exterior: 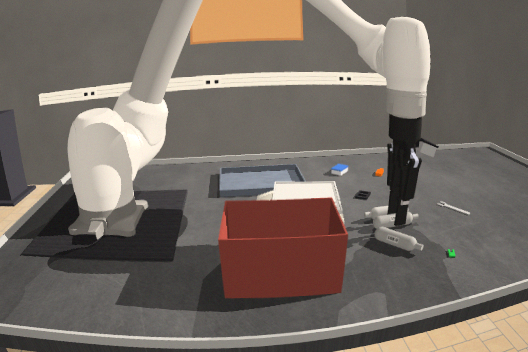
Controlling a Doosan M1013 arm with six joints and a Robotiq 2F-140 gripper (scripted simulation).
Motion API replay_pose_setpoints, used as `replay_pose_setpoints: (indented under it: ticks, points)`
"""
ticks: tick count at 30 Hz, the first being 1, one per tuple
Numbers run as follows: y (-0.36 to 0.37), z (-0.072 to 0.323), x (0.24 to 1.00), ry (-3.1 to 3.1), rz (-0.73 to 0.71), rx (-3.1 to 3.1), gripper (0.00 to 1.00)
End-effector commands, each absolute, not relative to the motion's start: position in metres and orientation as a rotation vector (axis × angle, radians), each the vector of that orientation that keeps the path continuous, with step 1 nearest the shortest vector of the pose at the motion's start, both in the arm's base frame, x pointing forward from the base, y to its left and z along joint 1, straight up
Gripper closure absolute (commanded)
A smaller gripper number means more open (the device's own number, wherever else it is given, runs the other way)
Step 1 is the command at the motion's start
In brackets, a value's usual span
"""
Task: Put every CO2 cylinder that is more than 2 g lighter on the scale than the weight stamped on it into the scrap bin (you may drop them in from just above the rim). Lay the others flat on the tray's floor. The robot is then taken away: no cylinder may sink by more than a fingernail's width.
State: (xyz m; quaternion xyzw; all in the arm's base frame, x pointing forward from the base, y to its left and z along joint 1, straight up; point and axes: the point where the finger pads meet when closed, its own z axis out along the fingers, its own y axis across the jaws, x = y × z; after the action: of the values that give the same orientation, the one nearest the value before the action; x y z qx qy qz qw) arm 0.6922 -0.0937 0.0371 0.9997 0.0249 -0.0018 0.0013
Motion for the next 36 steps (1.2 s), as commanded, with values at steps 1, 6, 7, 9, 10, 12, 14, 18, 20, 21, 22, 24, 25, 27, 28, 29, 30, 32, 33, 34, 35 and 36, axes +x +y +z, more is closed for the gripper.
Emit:
replay_pose_setpoints:
  ticks: [1, 6, 7, 9, 10, 12, 14, 18, 20, 21, 22, 24, 25, 27, 28, 29, 30, 32, 33, 34, 35, 36]
  points:
    - [-0.0937, 0.0356, 0.6928, 0.078, -0.003, 3.138, 0.68]
    - [-0.0937, 0.0333, 0.6928, 0.078, -0.003, 3.138, 0.68]
    - [-0.0937, 0.0327, 0.6927, 0.078, -0.003, 3.138, 0.68]
    - [-0.0937, 0.0315, 0.6927, 0.078, -0.003, 3.138, 0.68]
    - [-0.0937, 0.0309, 0.6927, 0.078, -0.003, 3.138, 0.68]
    - [-0.0937, 0.03, 0.6927, 0.078, -0.003, 3.138, 0.68]
    - [-0.0937, 0.0292, 0.6927, 0.078, -0.003, 3.138, 0.68]
    - [-0.0937, 0.0283, 0.6927, 0.078, -0.003, 3.138, 0.68]
    - [-0.0937, 0.0283, 0.6927, 0.078, -0.003, 3.138, 0.68]
    - [-0.0937, 0.0282, 0.6927, 0.078, -0.003, 3.138, 0.68]
    - [-0.0937, 0.0281, 0.6927, 0.078, -0.003, 3.138, 0.68]
    - [-0.0937, 0.0279, 0.6927, 0.078, -0.003, 3.138, 0.68]
    - [-0.0937, 0.0279, 0.6927, 0.078, -0.003, 3.138, 0.68]
    - [-0.0937, 0.0279, 0.6927, 0.078, -0.003, 3.138, 0.68]
    - [-0.0937, 0.0279, 0.6927, 0.078, -0.003, 3.138, 0.68]
    - [-0.0937, 0.0279, 0.6927, 0.078, -0.003, 3.138, 0.68]
    - [-0.0937, 0.0279, 0.6927, 0.078, -0.003, 3.138, 0.68]
    - [-0.0937, 0.0279, 0.6927, 0.078, -0.003, 3.138, 0.9]
    - [-0.0937, 0.0279, 0.6927, 0.078, -0.003, 3.138, 0.9]
    - [-0.0937, 0.0279, 0.6927, 0.078, -0.003, 3.138, 0.9]
    - [-0.0937, 0.0279, 0.6927, 0.078, -0.003, 3.138, 0.9]
    - [-0.0937, 0.0279, 0.6927, 0.078, -0.003, 3.138, 0.9]
